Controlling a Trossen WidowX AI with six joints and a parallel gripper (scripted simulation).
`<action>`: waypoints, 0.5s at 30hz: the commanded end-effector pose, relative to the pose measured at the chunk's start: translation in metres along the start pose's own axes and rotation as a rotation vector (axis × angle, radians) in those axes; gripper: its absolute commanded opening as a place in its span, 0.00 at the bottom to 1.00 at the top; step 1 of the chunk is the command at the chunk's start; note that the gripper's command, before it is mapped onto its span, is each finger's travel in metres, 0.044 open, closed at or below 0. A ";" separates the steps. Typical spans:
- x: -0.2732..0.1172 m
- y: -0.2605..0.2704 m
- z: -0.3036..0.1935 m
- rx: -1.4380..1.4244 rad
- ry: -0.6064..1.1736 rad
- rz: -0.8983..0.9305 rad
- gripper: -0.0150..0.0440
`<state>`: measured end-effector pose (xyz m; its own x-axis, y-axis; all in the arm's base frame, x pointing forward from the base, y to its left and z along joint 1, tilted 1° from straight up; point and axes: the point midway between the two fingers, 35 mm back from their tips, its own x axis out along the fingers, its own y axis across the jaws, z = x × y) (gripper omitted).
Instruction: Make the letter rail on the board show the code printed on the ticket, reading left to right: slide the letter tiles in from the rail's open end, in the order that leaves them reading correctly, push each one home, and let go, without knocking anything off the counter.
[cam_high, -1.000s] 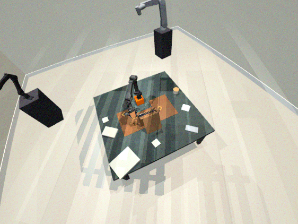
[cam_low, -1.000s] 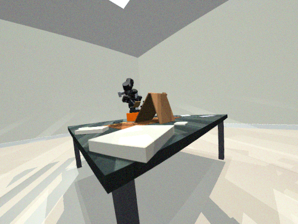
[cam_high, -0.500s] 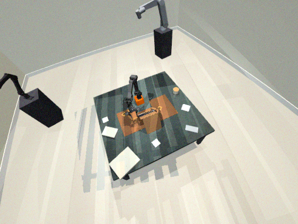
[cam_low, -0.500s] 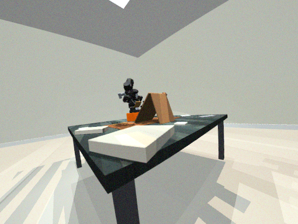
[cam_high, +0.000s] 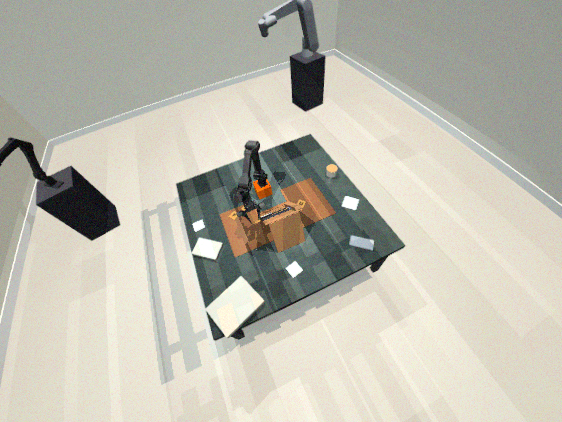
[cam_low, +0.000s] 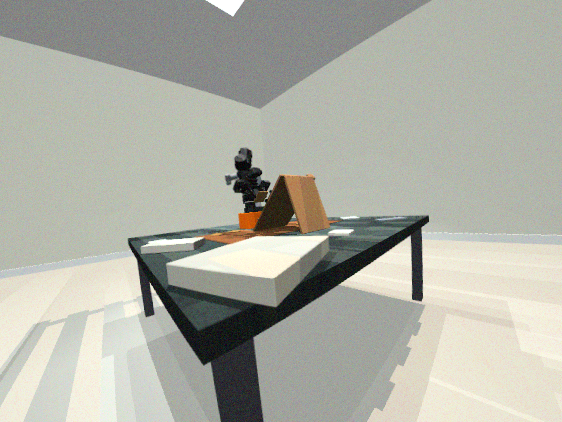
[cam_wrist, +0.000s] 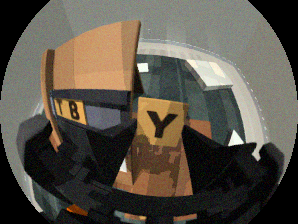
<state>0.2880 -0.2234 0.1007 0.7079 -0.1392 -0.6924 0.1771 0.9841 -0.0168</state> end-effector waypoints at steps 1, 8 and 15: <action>-0.001 0.002 0.000 0.002 -0.001 -0.004 0.25; 0.000 0.005 0.000 0.002 -0.001 -0.004 0.25; 0.000 0.009 0.000 0.003 -0.001 -0.004 0.25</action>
<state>0.2895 -0.2159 0.1006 0.7080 -0.1388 -0.6925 0.1770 0.9841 -0.0162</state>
